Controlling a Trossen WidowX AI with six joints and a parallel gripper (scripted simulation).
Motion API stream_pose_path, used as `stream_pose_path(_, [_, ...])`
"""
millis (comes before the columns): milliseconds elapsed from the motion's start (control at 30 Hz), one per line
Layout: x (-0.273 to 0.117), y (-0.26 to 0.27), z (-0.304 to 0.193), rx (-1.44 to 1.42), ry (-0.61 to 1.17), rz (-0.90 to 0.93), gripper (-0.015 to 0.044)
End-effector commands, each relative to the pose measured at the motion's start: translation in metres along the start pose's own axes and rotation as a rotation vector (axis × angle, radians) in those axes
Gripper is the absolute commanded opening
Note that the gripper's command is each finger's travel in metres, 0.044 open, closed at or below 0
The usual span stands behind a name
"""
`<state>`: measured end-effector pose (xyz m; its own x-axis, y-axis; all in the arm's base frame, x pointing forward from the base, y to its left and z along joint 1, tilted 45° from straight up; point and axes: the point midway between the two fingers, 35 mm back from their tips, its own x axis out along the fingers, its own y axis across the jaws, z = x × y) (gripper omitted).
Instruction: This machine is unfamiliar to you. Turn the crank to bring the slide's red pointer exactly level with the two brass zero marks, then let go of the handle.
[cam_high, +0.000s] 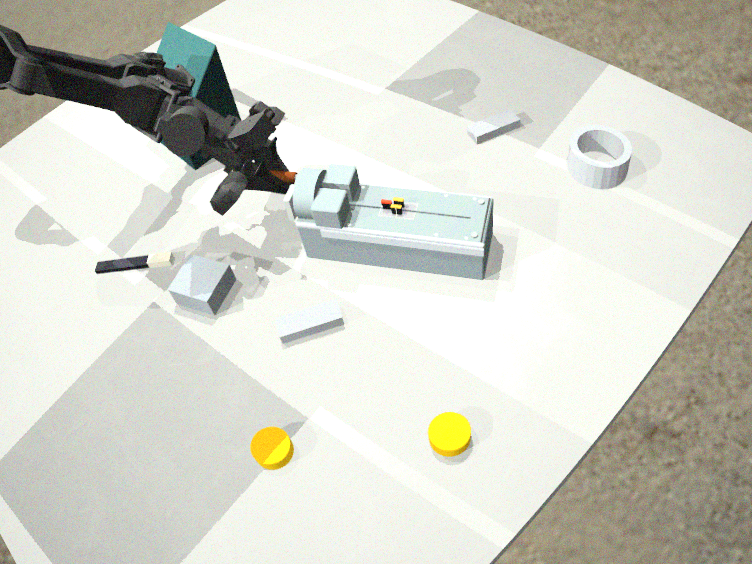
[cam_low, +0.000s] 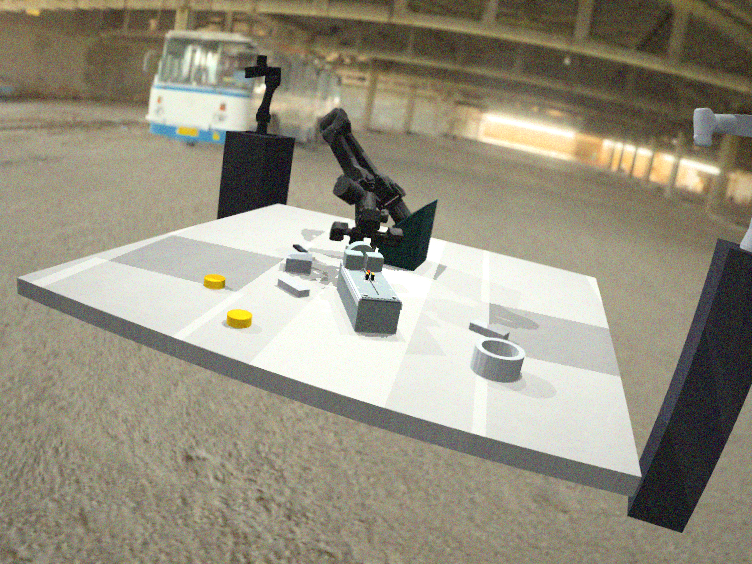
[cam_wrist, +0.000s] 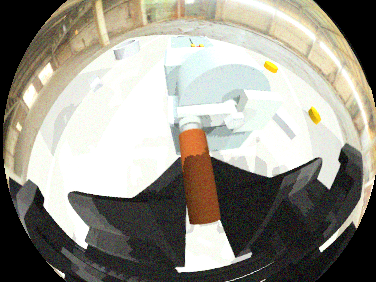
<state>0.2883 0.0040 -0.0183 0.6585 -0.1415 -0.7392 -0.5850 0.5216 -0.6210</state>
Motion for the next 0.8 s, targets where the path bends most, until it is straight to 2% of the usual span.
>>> stream_pose_path(0, [0.006,0.0,-0.007,-0.004,0.006,0.005,0.0])
stream_pose_path(767, [0.022,-0.024,-0.022,-0.005,0.007,0.004,0.0])
